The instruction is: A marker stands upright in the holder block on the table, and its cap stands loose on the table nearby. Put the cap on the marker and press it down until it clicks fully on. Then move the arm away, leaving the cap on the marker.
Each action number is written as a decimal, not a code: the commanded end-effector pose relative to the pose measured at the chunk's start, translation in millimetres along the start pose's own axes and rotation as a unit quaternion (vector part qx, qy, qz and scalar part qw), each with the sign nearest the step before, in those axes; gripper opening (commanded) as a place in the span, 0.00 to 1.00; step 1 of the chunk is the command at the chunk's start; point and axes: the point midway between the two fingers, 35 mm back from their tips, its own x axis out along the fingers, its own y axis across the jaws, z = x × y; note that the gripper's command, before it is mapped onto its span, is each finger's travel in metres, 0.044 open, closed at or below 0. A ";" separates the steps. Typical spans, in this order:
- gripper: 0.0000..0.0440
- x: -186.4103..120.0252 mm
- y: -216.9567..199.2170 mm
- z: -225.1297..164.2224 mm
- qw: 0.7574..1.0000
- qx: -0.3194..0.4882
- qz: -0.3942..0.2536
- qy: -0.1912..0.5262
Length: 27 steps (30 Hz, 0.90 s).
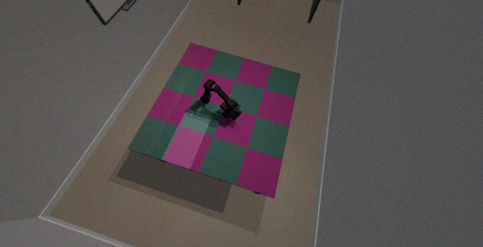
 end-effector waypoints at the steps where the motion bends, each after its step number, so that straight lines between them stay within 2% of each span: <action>1: 0.58 5.5 -1.0 0.7 1.000 -0.011 -0.002 -0.004; 4: 0.50 7.4 -0.9 1.0 1.000 -0.019 0.001 -0.008; 10: 0.16 -2.1 -0.9 0.4 0.999 -0.033 0.016 -0.012; 27: 0.17 -64.0 10.8 -23.2 0.994 -0.065 0.092 -0.009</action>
